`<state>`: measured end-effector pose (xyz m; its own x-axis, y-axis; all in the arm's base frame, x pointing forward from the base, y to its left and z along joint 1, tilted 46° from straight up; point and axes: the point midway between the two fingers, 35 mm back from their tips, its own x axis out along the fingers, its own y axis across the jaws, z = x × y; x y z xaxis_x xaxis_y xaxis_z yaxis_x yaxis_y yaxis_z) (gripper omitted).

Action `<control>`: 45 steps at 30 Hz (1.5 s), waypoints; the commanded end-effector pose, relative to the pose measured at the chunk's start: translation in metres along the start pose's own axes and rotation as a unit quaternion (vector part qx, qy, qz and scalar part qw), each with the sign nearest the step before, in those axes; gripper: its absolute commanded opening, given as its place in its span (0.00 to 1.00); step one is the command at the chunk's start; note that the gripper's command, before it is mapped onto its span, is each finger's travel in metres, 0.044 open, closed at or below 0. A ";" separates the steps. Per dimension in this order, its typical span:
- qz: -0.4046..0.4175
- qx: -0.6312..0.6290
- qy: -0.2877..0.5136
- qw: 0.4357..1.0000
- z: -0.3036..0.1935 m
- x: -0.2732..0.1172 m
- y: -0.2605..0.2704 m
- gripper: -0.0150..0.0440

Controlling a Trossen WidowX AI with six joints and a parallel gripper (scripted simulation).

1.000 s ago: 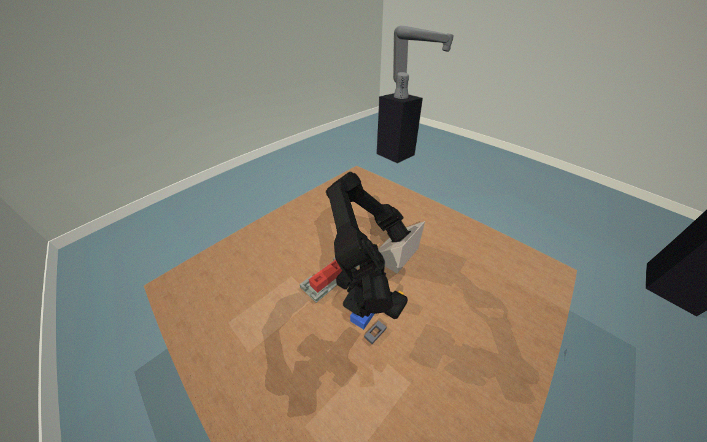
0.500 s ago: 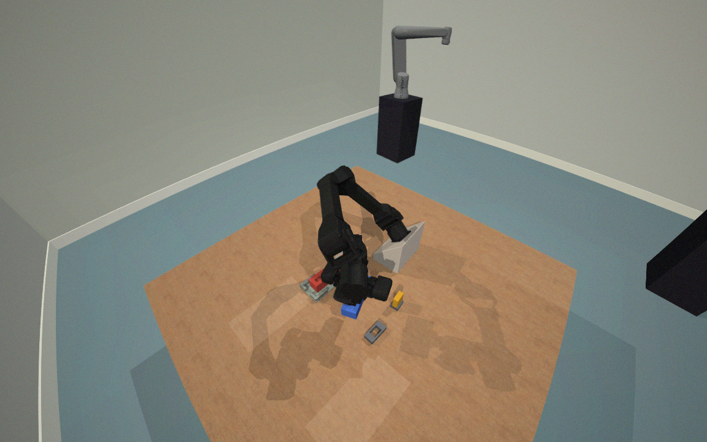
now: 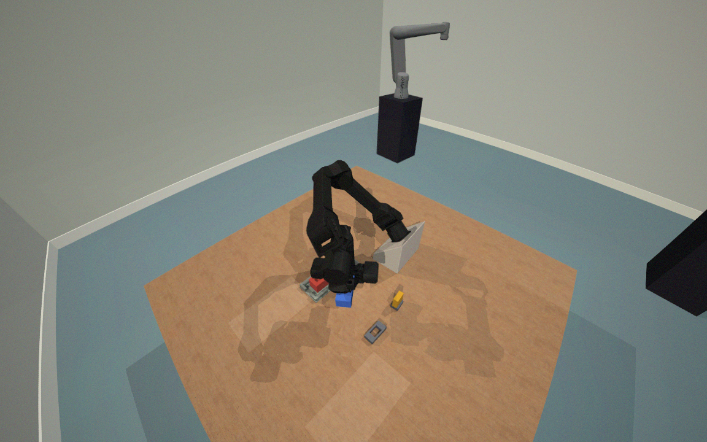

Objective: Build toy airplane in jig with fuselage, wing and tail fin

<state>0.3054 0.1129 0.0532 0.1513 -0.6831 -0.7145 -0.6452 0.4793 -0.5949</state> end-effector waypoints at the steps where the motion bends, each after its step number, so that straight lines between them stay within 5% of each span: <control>1: -0.002 -0.035 -0.006 0.999 -0.011 -0.002 -0.011 0.25; 45: -0.010 -0.400 0.009 0.916 -0.136 0.029 -0.064 0.25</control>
<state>0.2547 -0.0048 0.1160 0.1526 -0.6980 -0.6997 -0.9840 -0.0418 -0.1729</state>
